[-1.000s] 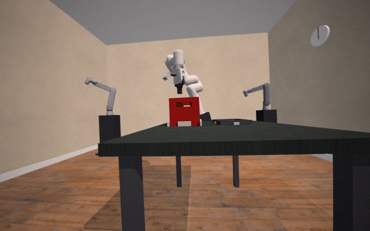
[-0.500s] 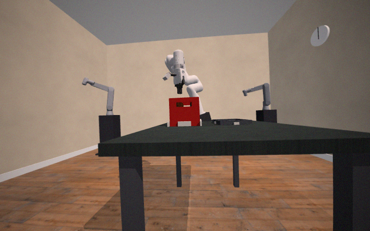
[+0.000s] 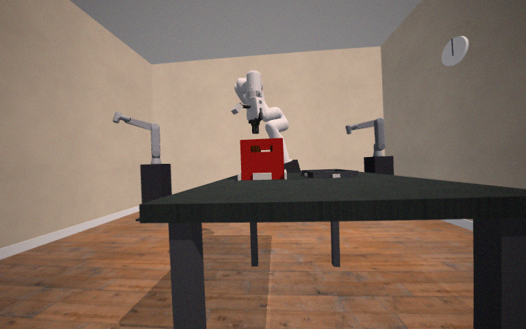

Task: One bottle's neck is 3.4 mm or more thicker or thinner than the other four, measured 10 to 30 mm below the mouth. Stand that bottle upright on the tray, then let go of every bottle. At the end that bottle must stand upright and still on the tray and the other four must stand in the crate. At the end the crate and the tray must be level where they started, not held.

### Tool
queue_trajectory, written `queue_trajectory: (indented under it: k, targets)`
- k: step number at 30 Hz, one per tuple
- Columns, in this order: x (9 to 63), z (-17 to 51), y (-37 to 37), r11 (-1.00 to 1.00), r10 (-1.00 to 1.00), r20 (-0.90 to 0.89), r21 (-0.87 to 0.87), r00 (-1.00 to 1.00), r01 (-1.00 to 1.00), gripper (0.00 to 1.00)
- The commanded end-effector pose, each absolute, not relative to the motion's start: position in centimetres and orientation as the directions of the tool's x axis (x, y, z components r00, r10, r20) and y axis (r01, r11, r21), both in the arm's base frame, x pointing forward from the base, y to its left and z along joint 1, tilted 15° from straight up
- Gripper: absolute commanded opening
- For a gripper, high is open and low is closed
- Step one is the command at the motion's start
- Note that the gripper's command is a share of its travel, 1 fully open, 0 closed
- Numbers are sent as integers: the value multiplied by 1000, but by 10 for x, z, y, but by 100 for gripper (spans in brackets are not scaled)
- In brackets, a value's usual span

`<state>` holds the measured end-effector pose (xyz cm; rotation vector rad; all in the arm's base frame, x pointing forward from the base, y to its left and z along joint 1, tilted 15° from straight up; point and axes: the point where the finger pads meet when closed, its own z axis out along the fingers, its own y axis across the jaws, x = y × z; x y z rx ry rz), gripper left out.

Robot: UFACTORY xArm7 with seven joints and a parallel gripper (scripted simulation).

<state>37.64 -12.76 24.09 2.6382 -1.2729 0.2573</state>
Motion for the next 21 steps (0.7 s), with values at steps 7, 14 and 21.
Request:
queue_trajectory:
  k: [7, 14, 21]
  targets:
    - [379, 242, -127, -610, -751, 244, 102, 614, -786, 65]
    - [379, 242, -127, -610, -751, 244, 102, 614, -786, 65]
    - [379, 242, -127, -610, -751, 244, 102, 614, -786, 65]
